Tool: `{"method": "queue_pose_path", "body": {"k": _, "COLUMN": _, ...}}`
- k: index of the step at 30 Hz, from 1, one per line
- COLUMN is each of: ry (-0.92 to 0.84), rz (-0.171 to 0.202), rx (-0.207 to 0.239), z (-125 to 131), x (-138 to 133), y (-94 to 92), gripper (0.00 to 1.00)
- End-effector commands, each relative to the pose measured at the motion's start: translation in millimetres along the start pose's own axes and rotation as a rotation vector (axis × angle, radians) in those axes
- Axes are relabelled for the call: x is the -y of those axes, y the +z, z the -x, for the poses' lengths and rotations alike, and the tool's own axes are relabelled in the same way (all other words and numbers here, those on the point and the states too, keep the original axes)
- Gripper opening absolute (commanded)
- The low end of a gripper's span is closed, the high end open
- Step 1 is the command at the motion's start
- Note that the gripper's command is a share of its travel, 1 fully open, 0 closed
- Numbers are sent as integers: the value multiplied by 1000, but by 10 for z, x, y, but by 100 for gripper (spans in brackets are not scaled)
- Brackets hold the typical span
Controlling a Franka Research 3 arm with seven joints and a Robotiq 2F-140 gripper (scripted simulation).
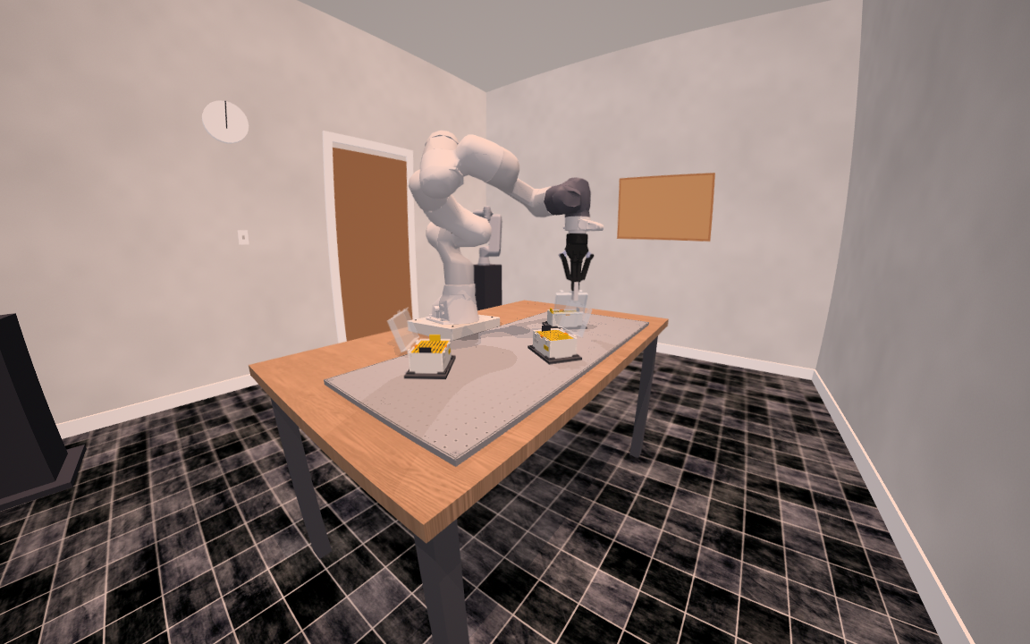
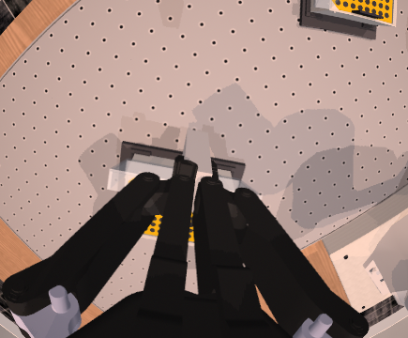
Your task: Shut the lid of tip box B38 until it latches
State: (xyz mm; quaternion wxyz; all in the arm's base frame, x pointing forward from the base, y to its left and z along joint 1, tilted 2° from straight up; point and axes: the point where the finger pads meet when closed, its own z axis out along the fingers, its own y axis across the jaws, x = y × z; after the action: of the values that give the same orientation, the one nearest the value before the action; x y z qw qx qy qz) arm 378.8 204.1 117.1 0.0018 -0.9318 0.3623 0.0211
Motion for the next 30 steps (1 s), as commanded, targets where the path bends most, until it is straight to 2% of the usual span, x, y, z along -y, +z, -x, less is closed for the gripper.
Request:
{"method": "queue_pose_path", "body": {"k": 1, "ry": 10, "rz": -1, "rx": 1, "z": 65, "x": 6, "y": -10, "gripper": 0}}
{"method": "queue_pose_path", "body": {"k": 30, "ry": 10, "rz": -1, "rx": 1, "z": 395, "x": 9, "y": -56, "gripper": 0}}
